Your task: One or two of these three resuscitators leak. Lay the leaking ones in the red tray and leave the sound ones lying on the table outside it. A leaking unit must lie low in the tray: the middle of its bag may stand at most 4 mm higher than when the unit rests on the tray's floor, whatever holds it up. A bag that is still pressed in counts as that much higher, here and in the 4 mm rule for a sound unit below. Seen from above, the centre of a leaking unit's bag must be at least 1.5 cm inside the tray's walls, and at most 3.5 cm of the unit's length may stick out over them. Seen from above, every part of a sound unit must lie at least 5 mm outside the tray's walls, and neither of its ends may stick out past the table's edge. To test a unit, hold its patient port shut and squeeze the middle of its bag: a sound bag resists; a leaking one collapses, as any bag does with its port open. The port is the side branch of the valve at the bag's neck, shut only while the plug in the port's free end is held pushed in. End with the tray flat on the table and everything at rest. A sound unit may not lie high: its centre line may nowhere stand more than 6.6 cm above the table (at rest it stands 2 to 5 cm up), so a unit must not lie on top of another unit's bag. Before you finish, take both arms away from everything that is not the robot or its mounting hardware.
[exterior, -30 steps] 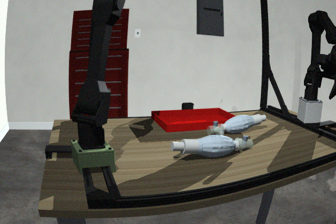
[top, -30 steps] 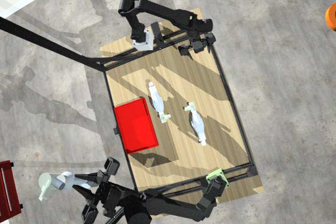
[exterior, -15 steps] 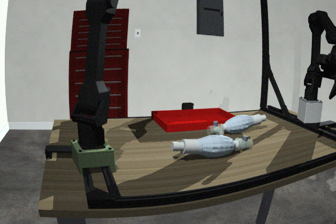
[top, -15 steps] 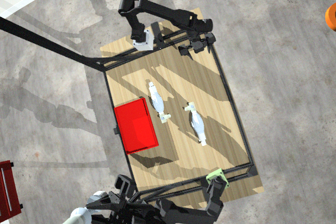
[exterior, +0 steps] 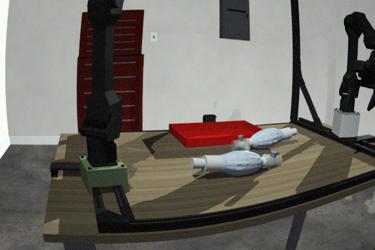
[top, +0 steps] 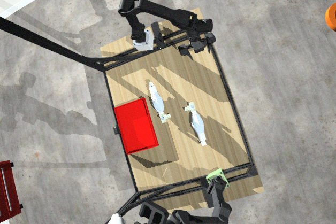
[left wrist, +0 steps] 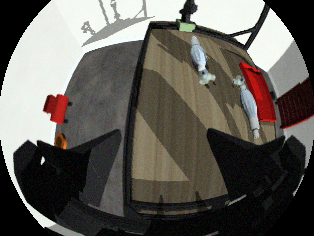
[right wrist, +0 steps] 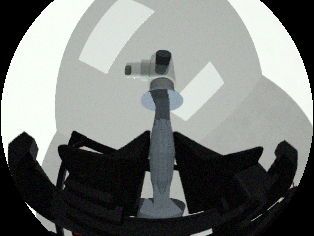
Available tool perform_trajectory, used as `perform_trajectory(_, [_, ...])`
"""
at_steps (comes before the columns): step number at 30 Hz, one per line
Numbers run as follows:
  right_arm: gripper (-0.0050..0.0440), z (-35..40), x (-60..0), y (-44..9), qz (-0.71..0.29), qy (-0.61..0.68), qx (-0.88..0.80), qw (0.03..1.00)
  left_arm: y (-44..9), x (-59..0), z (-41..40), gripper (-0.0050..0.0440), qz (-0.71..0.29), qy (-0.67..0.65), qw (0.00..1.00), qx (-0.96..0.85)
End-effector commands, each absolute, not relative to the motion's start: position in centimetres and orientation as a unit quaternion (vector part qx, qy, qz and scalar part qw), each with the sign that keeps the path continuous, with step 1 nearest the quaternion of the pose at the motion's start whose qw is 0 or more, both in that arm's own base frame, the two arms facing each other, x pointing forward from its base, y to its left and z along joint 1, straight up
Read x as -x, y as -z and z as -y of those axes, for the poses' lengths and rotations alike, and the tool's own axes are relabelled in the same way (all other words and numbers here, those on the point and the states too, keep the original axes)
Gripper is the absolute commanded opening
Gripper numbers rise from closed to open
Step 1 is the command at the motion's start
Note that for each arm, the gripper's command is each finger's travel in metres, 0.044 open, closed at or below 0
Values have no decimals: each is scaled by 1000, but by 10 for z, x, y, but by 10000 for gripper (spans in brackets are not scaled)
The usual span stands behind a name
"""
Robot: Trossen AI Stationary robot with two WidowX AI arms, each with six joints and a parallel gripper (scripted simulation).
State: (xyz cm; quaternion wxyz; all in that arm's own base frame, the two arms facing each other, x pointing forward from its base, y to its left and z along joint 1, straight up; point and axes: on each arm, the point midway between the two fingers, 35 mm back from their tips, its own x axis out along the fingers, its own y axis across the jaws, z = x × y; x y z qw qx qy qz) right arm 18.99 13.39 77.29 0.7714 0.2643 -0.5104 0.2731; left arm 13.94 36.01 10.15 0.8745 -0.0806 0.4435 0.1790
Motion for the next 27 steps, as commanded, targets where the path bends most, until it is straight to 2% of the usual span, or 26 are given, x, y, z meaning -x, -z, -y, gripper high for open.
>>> perform_trajectory(1, [0, -97, -139, -791, 571, -264, -264, 731, -101, -139, -360, 440, -444, -179, 875, 80])
perform_trajectory(6, [0, -61, -87, -801, 633, -248, -259, 686, -101, -139, -360, 440, -444, -179, 875, 80])
perform_trajectory(12, [0, -61, -87, -801, 633, -248, -259, 686, -101, -139, -360, 440, -444, -179, 875, 80])
perform_trajectory(23, [0, -11, -16, -803, 712, -218, -251, 619, -101, -139, -360, 440, -444, -178, 874, 83])
perform_trajectory(27, [0, -11, -16, -803, 712, -218, -251, 619, -101, -139, -360, 440, -444, -178, 874, 83])
